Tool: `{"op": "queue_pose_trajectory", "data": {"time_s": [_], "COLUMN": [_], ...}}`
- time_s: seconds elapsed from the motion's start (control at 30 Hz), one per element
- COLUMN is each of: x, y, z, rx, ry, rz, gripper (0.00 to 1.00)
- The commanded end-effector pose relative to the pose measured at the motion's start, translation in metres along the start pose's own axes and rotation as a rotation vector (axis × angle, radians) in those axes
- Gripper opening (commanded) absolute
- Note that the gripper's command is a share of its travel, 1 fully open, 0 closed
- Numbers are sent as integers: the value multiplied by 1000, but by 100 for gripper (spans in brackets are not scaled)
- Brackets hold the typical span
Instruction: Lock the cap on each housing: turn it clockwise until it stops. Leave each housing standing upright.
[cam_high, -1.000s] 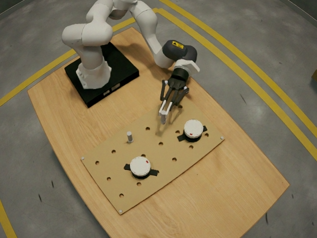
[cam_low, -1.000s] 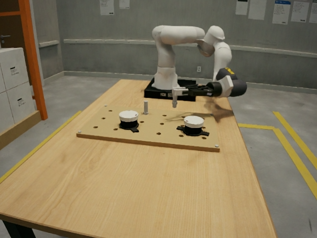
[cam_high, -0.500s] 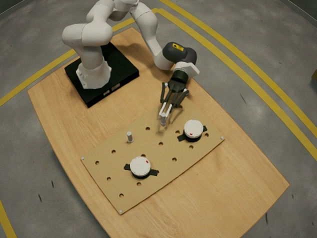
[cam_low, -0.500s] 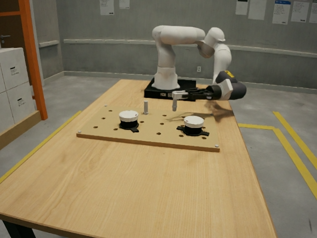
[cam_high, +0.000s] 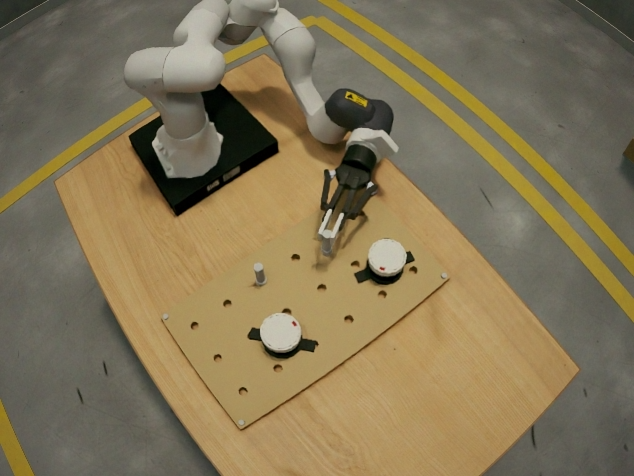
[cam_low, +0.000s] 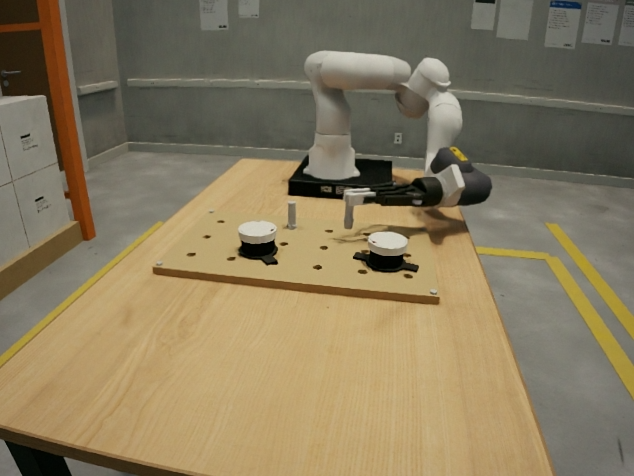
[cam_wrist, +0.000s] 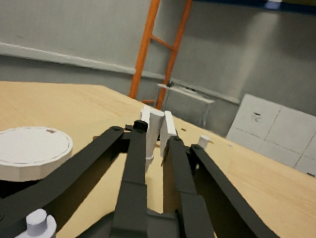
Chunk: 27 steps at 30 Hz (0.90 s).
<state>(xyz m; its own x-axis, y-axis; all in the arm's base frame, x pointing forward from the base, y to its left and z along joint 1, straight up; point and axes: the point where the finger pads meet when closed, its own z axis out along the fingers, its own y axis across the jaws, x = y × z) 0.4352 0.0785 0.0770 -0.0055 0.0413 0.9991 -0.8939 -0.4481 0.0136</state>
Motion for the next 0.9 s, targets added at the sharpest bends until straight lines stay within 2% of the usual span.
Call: {"op": "queue_pose_trajectory", "data": {"time_s": [0.0,0.87], "x": [-4,-26], "y": [2,2], "z": [2,1], "rx": [-8,-8], "ry": [2,2], "rz": [14,14], "gripper": [10,10]}}
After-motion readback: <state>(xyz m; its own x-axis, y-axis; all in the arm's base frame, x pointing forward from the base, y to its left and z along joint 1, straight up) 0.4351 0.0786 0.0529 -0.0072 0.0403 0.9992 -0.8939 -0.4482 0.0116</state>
